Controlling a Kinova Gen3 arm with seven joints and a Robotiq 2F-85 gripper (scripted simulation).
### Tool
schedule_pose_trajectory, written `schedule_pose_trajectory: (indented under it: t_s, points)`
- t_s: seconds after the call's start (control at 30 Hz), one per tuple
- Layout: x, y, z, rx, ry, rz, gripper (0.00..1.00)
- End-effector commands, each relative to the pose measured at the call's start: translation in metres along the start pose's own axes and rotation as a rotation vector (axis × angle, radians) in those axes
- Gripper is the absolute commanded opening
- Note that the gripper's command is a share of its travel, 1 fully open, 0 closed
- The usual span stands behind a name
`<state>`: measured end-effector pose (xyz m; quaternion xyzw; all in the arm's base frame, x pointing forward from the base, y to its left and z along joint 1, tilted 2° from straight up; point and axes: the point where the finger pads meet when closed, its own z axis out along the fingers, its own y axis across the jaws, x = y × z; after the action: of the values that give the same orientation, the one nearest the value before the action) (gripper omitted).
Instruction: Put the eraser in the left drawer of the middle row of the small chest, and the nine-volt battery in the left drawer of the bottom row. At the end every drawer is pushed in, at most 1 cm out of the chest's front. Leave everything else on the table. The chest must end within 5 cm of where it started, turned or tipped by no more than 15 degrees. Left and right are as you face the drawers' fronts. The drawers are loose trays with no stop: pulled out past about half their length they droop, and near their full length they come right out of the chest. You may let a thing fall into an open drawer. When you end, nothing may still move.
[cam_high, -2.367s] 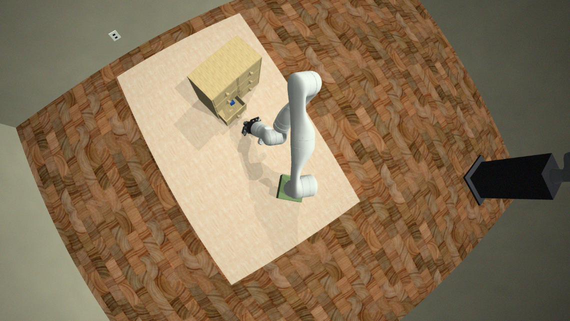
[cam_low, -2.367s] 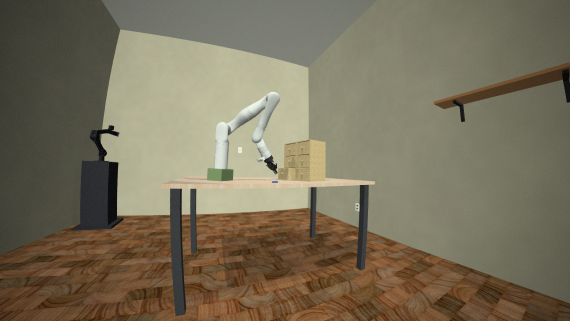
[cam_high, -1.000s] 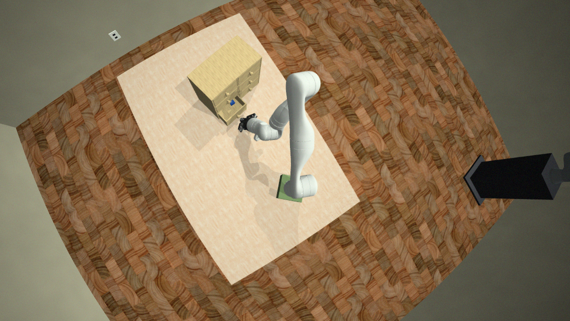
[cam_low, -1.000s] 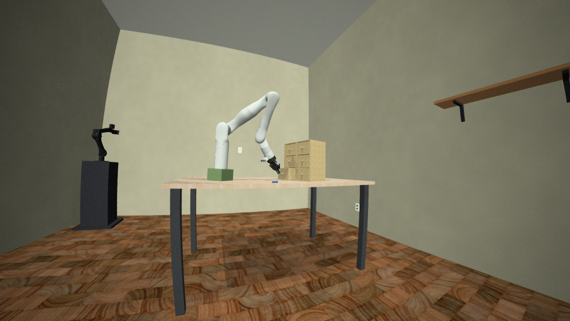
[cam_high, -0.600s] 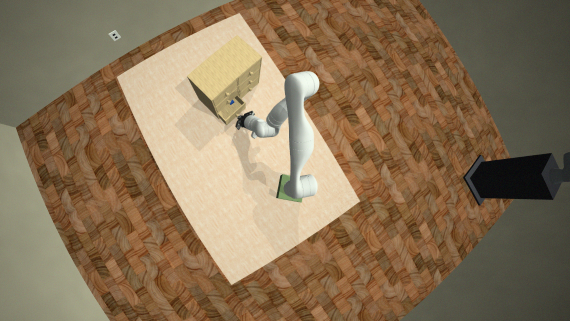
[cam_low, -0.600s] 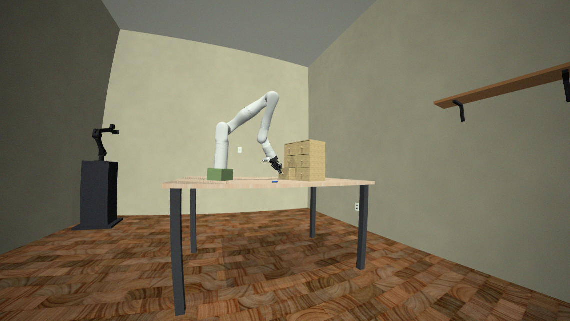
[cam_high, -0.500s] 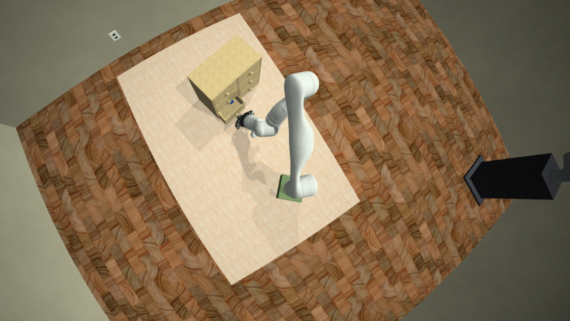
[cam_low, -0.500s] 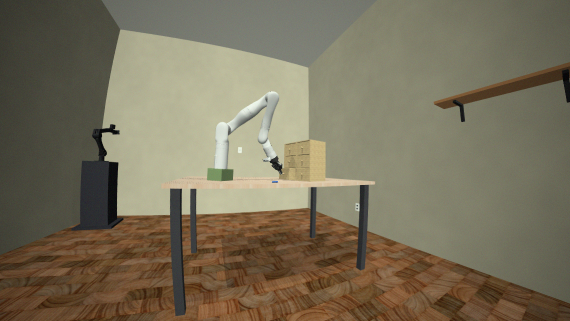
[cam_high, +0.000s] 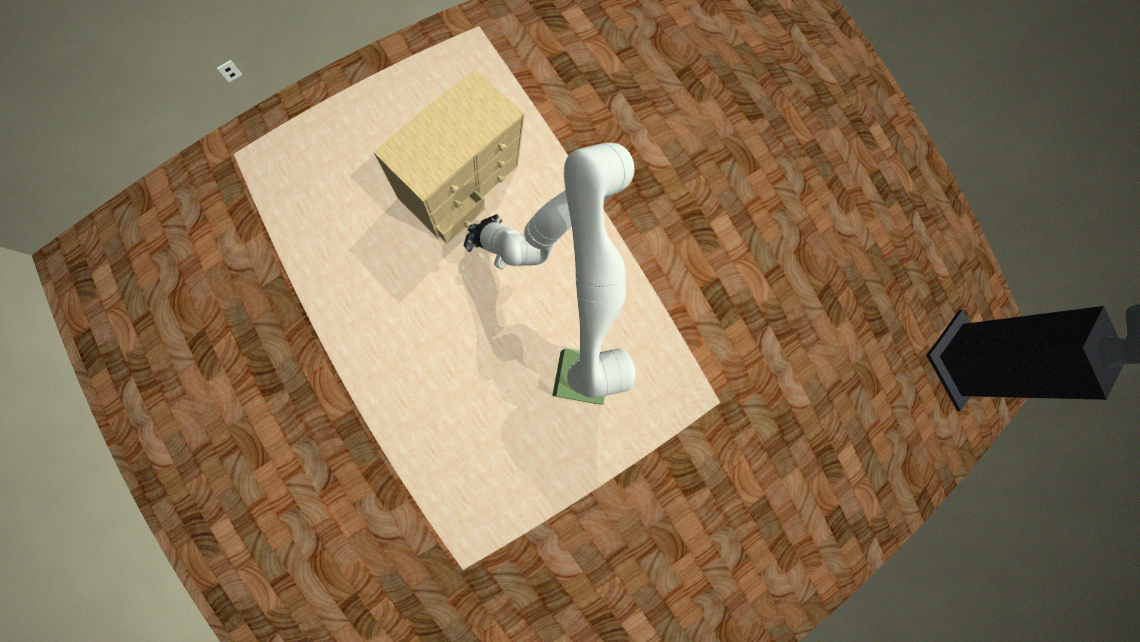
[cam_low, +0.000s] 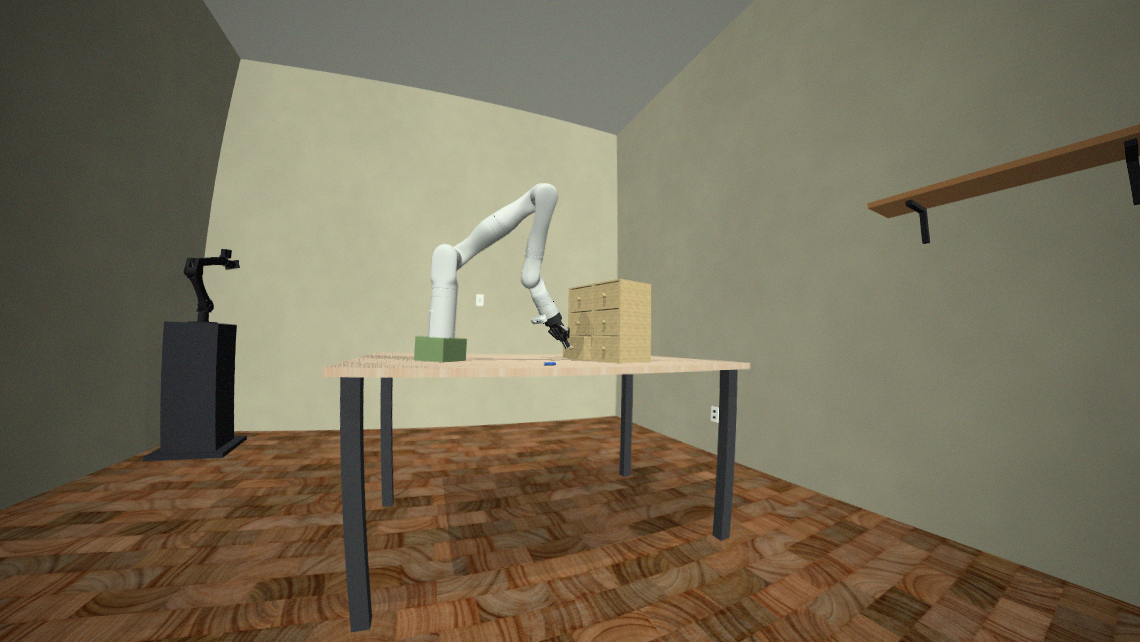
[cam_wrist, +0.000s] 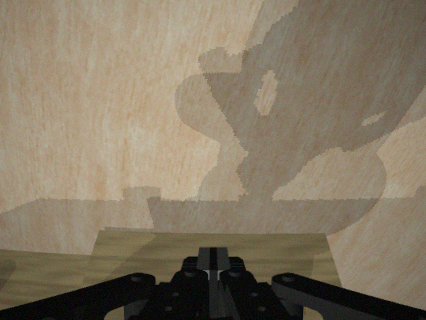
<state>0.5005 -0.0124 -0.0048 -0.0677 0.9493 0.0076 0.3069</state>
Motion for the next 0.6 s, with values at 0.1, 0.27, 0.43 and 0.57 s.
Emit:
schedule_pose_trajectory:
  t_s: [0.1,0.27,0.43,0.57]
  points:
    - [-0.01,0.0,0.005,0.001,-0.006,-0.003,0.0]
    - [-0.016,0.0,0.009,0.001,-0.006,-0.003,0.0]
    - [-0.019,0.0,0.011,0.001,-0.006,-0.003,0.0]
    - [-0.021,0.0,0.012,0.001,-0.006,-0.003,0.0]
